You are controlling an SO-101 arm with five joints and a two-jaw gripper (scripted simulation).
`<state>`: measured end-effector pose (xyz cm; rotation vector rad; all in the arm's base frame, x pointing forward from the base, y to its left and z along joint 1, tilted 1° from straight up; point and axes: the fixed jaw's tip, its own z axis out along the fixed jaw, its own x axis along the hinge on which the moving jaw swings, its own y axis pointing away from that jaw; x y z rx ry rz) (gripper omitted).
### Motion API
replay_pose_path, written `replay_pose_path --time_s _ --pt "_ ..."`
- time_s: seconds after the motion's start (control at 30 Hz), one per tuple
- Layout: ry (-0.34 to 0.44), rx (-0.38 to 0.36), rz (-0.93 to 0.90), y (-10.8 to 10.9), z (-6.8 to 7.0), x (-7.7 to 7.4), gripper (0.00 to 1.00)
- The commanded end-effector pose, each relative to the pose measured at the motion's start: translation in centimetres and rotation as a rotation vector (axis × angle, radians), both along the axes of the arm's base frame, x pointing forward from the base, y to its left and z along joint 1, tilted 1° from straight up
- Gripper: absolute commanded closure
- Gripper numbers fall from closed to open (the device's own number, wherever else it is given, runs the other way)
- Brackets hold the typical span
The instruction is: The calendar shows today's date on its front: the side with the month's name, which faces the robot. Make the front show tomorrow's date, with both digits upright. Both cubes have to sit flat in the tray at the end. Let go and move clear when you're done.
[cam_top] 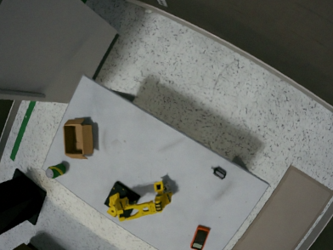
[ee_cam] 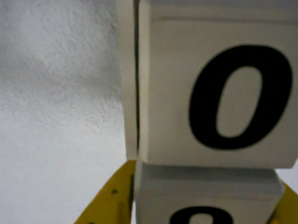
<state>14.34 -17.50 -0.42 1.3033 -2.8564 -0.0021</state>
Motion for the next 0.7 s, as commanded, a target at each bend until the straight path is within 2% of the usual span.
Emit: replay_pose_path --time_s 0.0,0.67 --pt "0.022 0.029 0.001 0.53 -0.7 -0.34 0.8" --pt "0.022 0.029 0.001 0.53 -0.7 -0.34 0.65"
